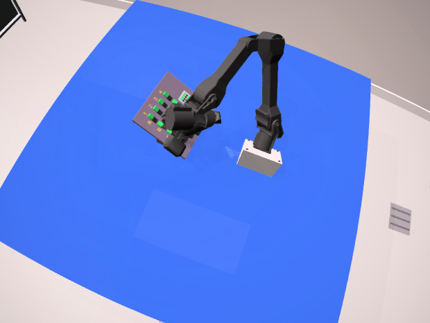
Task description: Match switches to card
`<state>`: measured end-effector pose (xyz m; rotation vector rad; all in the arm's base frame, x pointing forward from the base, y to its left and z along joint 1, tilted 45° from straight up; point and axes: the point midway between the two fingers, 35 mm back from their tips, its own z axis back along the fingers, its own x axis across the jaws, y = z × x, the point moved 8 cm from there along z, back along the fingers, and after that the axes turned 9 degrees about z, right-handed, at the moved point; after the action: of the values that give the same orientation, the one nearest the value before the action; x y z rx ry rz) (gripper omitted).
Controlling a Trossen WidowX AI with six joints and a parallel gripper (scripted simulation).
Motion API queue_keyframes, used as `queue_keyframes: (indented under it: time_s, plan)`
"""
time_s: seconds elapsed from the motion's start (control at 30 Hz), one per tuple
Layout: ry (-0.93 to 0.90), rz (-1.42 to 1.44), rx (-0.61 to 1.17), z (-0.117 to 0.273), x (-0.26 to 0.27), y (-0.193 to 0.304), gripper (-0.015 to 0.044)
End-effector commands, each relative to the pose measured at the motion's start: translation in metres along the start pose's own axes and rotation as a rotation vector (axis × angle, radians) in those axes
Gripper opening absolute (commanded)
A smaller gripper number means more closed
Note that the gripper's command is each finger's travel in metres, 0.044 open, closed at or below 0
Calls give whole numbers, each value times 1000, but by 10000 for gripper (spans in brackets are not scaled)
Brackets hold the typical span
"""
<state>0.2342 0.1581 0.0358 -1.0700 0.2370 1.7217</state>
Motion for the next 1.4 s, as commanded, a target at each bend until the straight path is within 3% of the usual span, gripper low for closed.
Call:
queue_keyframes:
  time_s: [0.0, 1.37]
  plan:
    - [6, 9, 0, -1, 0, 1, 0]
    - [6, 9, 0, -5, 0, 2, 0]
